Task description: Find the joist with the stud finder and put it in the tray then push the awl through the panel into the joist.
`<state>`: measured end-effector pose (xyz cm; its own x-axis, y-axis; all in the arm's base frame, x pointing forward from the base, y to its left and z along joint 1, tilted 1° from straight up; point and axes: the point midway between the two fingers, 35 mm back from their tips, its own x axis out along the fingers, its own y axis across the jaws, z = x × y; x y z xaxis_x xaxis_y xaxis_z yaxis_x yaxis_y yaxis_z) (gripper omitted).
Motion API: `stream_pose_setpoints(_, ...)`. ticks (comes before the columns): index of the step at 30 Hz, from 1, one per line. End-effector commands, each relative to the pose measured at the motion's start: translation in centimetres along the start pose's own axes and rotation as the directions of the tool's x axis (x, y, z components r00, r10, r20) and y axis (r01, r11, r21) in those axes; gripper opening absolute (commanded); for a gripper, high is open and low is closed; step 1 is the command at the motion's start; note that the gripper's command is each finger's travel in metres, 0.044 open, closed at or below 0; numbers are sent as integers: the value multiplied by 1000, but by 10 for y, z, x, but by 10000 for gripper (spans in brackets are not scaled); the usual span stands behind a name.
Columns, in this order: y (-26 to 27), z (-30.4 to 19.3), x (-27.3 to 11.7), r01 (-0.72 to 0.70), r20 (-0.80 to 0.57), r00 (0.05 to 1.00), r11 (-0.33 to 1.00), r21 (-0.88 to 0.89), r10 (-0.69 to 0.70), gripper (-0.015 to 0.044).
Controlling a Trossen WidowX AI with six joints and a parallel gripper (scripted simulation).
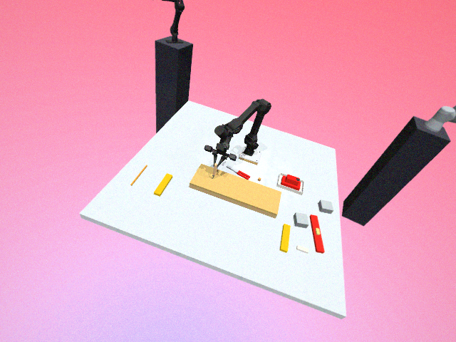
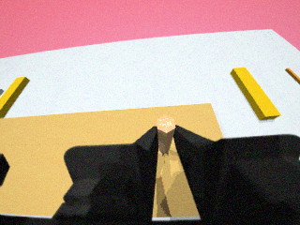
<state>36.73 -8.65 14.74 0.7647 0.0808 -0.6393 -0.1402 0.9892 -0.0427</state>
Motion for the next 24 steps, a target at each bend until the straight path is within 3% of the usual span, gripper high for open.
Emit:
stream_pose_setpoints(1,1,-2,1,-7,-1,1000,1000,-1,7,0)
stream_pose_setpoints(24,0,0,0,0,0,1000,1000,0,0,0)
